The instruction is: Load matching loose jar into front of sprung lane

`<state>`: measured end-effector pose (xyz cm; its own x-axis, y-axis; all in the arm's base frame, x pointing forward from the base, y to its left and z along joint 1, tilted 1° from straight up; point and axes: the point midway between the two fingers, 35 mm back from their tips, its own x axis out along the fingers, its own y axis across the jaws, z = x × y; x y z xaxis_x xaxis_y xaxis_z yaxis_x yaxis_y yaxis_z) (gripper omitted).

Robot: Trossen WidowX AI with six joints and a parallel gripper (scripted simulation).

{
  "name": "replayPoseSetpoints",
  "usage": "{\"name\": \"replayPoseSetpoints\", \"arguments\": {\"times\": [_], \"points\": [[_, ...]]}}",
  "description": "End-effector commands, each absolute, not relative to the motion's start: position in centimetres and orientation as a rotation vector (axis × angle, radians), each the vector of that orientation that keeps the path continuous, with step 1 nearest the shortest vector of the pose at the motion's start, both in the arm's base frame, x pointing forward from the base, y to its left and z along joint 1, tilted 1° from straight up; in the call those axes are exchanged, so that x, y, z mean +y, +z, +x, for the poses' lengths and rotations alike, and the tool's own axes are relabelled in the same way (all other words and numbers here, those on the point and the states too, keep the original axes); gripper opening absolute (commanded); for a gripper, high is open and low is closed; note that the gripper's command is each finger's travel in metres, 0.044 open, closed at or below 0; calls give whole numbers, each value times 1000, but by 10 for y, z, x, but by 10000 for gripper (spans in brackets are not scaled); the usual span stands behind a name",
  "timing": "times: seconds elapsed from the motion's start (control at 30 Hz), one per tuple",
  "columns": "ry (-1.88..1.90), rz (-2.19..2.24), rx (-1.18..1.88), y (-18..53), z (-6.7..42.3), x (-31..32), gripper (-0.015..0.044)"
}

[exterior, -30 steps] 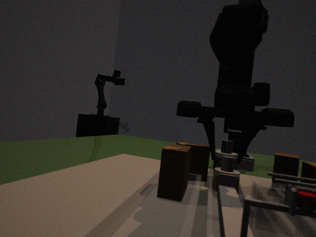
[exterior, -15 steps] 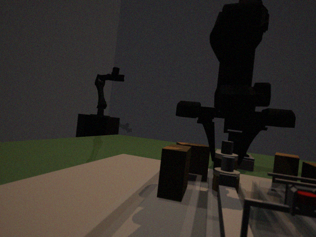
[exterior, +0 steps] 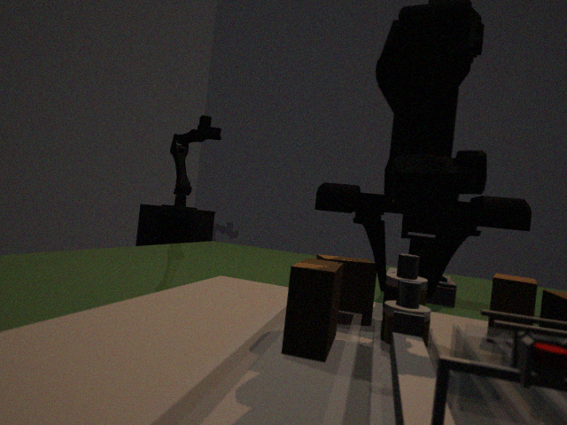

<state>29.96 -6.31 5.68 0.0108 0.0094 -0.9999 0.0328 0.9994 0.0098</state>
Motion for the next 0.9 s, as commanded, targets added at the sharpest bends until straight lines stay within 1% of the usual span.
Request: {"name": "replayPoseSetpoints", "arguments": {"times": [0.0, 0.87], "points": [[-23, 34, 1540, 59, 307, -64, 0], [-23, 34, 1539, 59, 317, -64, 0]]}}
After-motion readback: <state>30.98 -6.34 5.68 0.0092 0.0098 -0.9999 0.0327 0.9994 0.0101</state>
